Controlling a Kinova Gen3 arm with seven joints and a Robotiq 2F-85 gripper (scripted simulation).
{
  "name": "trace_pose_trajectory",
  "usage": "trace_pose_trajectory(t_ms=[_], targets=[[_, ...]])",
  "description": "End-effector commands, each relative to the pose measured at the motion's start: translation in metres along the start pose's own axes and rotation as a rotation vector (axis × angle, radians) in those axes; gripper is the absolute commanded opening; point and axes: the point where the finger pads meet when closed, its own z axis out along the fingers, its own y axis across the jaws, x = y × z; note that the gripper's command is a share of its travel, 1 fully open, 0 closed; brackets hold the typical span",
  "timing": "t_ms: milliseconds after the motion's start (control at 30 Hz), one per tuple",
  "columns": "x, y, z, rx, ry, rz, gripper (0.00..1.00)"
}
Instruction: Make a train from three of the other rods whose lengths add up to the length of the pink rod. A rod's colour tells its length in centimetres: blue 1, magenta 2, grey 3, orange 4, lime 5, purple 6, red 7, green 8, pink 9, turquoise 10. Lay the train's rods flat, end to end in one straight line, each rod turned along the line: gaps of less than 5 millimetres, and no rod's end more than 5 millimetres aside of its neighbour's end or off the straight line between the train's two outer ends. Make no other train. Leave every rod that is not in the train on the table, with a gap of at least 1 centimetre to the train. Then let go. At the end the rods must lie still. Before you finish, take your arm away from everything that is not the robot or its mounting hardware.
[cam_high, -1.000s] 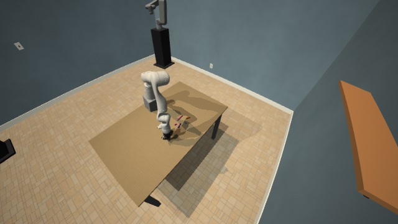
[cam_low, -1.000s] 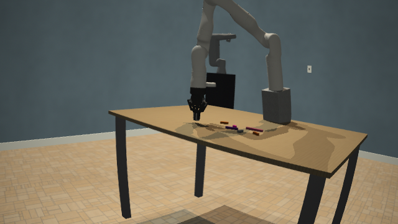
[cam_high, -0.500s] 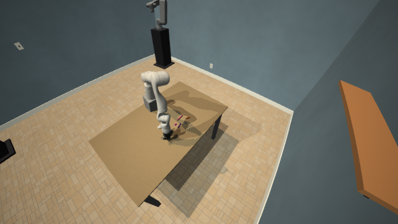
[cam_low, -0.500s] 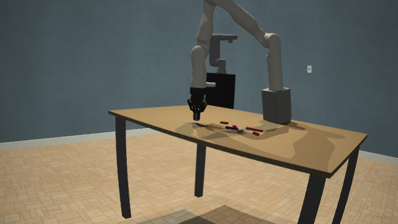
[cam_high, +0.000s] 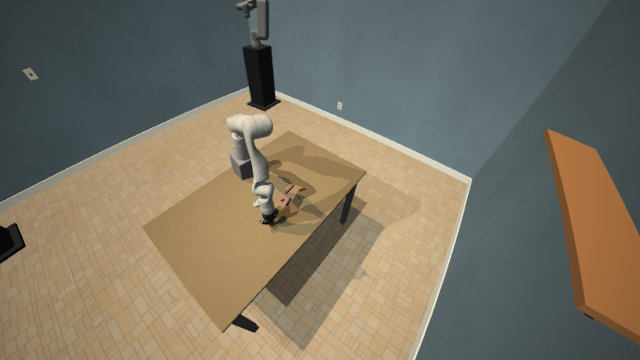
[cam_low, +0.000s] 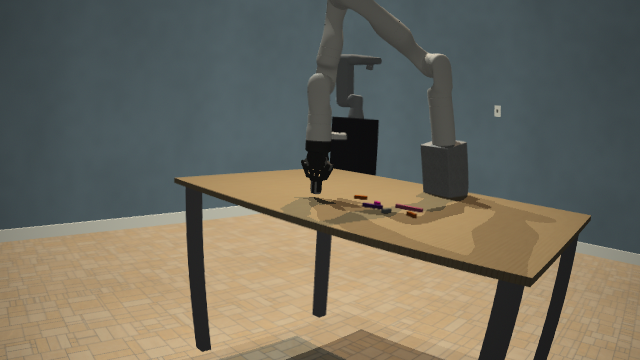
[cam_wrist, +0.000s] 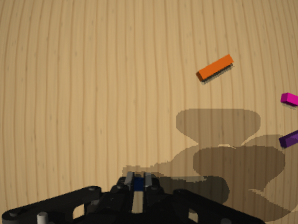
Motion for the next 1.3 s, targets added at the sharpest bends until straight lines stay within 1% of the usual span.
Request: trace_pose_trajectory(t_ms=[0, 400, 800, 1267], targets=[[-0.001, 0.0, -0.001, 0.001, -0.002, 0.0, 0.05], [-0.001, 0.0, 0.002, 0.001, -0.002, 0.0, 0.05], [-0.001, 0.0, 0.011, 0.001, -0.002, 0.0, 0.05], [-0.001, 0.0, 0.011, 0.001, -0.002, 0.0, 0.05]])
